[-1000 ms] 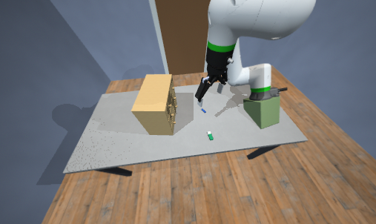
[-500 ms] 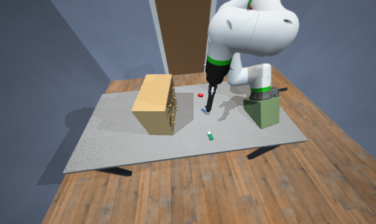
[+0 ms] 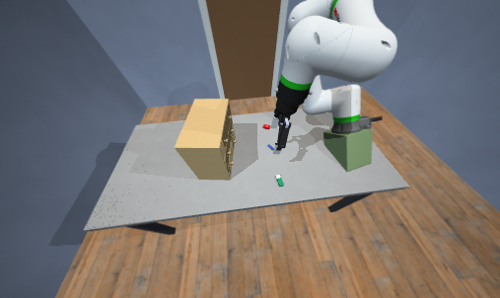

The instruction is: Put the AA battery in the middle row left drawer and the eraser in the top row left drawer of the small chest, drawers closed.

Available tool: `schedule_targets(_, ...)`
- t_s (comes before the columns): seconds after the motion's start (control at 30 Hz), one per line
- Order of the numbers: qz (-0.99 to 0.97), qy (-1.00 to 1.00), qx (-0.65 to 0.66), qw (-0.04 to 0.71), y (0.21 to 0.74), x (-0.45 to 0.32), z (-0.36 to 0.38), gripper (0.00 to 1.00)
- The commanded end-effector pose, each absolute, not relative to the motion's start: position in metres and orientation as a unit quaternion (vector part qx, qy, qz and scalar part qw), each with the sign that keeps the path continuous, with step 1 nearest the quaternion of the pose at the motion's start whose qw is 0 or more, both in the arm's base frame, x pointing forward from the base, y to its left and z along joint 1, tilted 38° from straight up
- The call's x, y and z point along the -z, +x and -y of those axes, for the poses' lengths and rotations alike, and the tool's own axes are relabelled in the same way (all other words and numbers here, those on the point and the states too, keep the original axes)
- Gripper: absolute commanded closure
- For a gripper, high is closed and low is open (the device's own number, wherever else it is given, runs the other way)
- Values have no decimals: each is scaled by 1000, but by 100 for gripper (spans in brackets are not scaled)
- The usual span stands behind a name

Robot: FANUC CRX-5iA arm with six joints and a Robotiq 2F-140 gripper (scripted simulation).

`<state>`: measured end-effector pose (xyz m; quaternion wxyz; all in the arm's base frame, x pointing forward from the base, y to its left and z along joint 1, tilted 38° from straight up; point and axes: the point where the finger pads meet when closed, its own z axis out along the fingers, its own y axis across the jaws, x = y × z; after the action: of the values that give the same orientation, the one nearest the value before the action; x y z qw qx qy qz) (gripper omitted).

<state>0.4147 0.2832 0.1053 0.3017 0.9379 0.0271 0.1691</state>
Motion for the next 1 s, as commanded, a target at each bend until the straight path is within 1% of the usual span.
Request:
schedule_targets(0.0, -39, 930, -209, 300, 423, -101, -280, 0)
schedule_targets(0.17, -60, 913, -274, 296, 437, -95, -274, 0)
schedule_targets(0.23, -60, 913, -274, 296, 437, -95, -274, 0)
schedule_targets(0.7, -122, 833, -462, 277, 481, -75, -257, 0)
schedule_targets(0.97, -141, 798, -521, 268, 495, -68, -252, 0)
